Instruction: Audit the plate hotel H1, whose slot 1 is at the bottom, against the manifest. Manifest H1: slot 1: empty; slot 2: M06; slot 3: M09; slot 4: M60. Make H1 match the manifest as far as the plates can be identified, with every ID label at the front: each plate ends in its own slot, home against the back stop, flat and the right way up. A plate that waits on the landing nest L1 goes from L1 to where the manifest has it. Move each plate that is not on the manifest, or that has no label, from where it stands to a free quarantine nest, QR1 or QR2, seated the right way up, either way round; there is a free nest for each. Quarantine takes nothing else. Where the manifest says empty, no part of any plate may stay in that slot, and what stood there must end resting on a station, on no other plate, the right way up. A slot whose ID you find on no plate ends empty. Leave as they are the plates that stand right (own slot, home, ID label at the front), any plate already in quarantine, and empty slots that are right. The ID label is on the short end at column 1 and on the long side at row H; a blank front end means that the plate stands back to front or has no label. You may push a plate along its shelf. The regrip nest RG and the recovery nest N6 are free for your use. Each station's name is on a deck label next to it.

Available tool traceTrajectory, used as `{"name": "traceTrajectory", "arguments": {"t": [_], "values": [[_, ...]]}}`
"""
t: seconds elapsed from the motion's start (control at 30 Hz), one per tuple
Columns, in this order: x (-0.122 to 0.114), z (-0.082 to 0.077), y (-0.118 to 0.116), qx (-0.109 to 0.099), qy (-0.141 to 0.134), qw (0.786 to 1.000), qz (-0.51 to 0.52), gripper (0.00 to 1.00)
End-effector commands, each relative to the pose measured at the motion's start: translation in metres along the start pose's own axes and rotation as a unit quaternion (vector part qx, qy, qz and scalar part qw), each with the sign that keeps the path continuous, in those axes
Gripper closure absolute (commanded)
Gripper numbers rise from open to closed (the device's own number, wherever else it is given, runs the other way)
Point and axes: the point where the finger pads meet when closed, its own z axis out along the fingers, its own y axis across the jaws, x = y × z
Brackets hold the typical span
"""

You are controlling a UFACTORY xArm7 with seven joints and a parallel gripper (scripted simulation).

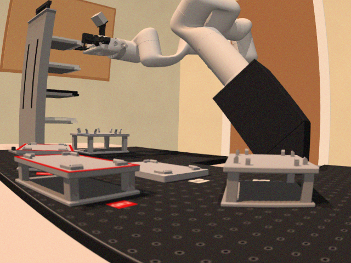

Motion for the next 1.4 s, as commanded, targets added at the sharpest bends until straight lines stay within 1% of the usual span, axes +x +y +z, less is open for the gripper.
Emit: {"name": "traceTrajectory", "arguments": {"t": [0.0,0.43,1.03,1.07,1.37], "values": [[0.0005,0.0020,-0.0001,0.000,0.000,1.000,-0.001,0.00],[0.0005,0.0094,-0.0001,0.000,0.000,1.000,-0.001,0.00],[0.0005,0.0093,0.0000,0.000,0.000,1.000,-0.001,0.00],[0.0005,0.0088,0.0000,0.000,0.000,1.000,-0.001,1.00],[0.0005,0.0087,0.0000,0.000,0.000,1.000,-0.001,1.00]]}}
